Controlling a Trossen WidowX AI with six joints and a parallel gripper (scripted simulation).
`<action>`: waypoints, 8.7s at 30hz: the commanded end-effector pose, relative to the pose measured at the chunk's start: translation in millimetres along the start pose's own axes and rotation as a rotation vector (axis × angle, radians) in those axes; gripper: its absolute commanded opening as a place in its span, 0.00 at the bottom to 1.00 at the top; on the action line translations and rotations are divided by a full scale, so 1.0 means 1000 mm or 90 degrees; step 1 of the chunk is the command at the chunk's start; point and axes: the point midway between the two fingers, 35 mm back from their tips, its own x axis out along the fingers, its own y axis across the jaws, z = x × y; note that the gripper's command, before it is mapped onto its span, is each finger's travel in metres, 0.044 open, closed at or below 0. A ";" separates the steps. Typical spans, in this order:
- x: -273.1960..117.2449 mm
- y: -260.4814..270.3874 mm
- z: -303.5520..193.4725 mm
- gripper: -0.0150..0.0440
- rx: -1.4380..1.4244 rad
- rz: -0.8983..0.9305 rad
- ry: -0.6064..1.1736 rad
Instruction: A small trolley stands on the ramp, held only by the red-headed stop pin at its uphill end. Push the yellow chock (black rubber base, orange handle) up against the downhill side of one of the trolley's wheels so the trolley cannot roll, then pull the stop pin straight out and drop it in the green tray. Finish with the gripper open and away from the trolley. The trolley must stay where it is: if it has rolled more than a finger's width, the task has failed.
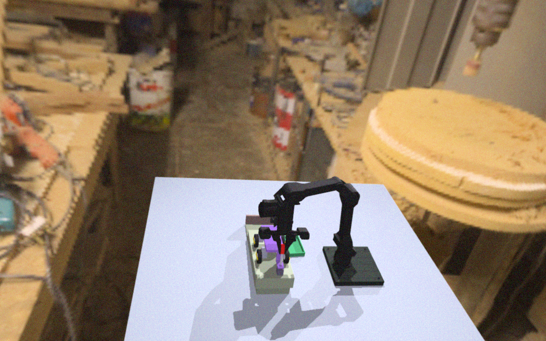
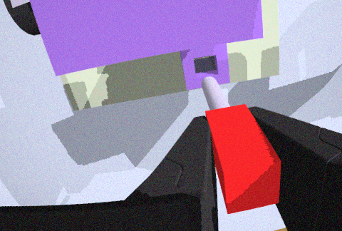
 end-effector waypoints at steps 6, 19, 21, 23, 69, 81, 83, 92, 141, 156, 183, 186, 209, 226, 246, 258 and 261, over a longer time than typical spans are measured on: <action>0.000 0.000 -0.013 0.25 -0.002 -0.002 0.003; 0.001 -0.001 -0.032 0.25 -0.002 -0.002 0.004; 0.001 -0.005 -0.032 0.25 -0.002 -0.003 0.004; 0.001 -0.011 -0.032 0.25 -0.001 -0.003 0.004; -0.001 -0.080 0.035 0.25 0.000 -0.006 0.001; -0.007 -0.078 0.079 0.25 -0.001 -0.006 -0.002; -0.009 -0.078 0.087 0.25 -0.001 -0.006 -0.003; -0.015 -0.079 0.119 0.25 -0.001 -0.006 -0.004; -0.030 -0.086 0.220 0.25 0.276 0.018 -0.064; -0.029 -0.086 0.217 0.25 0.565 0.054 -0.114; -0.028 -0.087 0.214 0.25 0.903 0.132 -0.157; -0.023 -0.094 0.216 0.25 0.914 0.134 -0.159; 0.013 -0.111 0.234 0.25 0.920 0.219 -0.237; 0.043 -0.110 0.266 0.25 0.919 0.227 -0.244; 0.049 -0.110 0.254 0.58 0.919 0.226 -0.243; 0.055 -0.111 0.248 0.58 0.919 0.226 -0.243; 0.056 -0.111 0.247 0.58 0.919 0.226 -0.243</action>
